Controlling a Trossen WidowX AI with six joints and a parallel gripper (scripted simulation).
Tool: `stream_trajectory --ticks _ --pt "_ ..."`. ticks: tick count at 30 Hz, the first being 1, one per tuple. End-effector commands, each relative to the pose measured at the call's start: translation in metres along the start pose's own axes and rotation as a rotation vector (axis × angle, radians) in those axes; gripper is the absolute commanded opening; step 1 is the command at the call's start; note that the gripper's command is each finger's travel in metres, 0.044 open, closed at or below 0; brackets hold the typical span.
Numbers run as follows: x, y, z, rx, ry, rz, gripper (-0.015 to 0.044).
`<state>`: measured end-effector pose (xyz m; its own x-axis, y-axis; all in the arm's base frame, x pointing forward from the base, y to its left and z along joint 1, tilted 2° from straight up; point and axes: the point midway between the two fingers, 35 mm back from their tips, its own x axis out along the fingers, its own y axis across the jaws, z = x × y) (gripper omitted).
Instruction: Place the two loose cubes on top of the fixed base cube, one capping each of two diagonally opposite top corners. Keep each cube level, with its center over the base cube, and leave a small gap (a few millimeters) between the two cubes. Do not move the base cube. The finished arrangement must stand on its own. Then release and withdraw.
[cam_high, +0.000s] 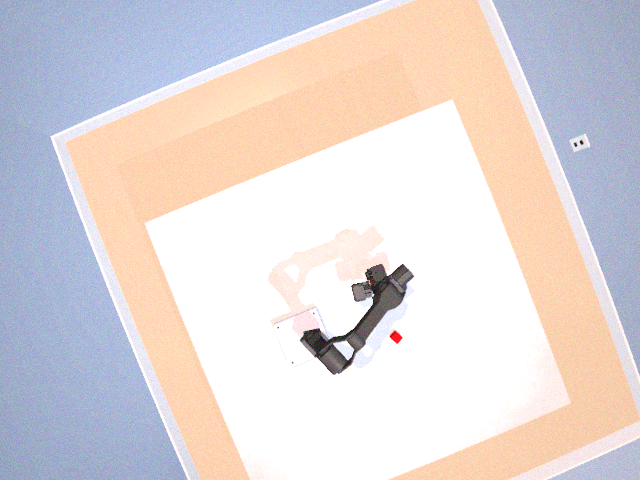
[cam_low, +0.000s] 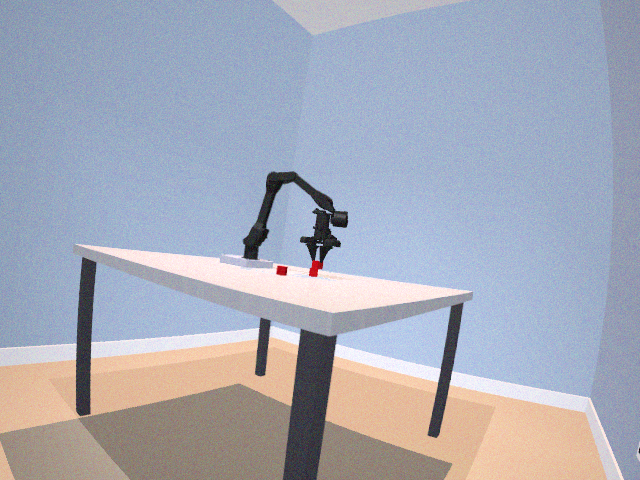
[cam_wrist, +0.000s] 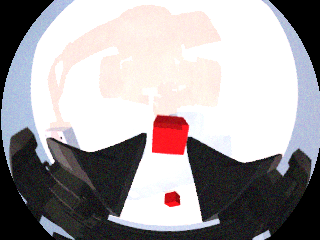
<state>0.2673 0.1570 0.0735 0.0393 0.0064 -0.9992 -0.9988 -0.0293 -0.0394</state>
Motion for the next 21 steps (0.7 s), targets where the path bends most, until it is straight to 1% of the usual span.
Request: stream_trajectory --ticks 1,21 --pt "-0.008 -0.002 0.001 0.001 -0.007 -0.012 0.0205" --pt "-0.024 -0.002 0.001 0.001 -0.007 -0.012 0.0205"
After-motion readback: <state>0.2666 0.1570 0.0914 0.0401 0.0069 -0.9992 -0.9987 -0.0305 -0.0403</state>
